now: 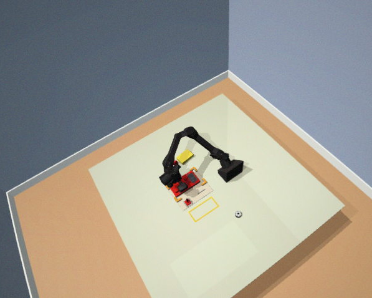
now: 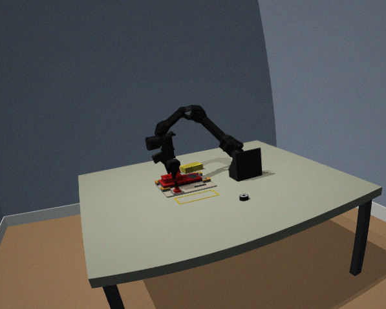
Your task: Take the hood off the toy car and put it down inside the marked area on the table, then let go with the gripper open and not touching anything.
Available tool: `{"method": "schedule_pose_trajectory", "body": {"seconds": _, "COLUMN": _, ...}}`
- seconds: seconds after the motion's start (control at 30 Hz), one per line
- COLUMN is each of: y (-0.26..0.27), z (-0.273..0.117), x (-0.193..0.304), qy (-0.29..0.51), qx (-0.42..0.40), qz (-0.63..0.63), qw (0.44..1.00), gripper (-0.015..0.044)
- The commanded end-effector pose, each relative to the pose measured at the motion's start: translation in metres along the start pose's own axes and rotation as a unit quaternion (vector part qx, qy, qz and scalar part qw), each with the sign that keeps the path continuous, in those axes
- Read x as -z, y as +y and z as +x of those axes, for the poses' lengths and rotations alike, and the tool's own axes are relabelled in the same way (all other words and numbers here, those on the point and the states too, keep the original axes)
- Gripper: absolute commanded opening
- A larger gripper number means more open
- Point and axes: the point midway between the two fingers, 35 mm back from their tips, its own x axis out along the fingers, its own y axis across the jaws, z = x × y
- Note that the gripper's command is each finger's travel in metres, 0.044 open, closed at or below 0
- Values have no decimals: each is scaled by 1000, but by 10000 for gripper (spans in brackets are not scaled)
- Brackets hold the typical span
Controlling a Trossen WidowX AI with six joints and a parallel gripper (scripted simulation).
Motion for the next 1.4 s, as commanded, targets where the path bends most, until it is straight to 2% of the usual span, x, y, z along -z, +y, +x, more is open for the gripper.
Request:
{"method": "schedule_pose_trajectory", "body": {"seconds": 0.0, "y": -1, "z": 3, "x": 1, "qy": 0, "qx": 2, "qz": -3, "qw": 1000, "gripper": 440}}
{"method": "schedule_pose_trajectory", "body": {"seconds": 0.67, "y": -1, "z": 12, "x": 1, "qy": 0, "qx": 2, "qz": -3, "qw": 1000, "gripper": 440}}
{"method": "schedule_pose_trajectory", "body": {"seconds": 0.8, "y": -1, "z": 10, "x": 0, "qy": -1, "qx": 0, "qz": 1, "qw": 1000, "gripper": 335}}
{"method": "schedule_pose_trajectory", "body": {"seconds": 1.1, "y": -1, "z": 10, "x": 0, "qy": -1, "qx": 0, "qz": 1, "qw": 1000, "gripper": 275}}
{"method": "schedule_pose_trajectory", "body": {"seconds": 1.37, "y": 0, "z": 7, "x": 0, "qy": -1, "qx": 0, "qz": 0, "qw": 1000, "gripper": 65}}
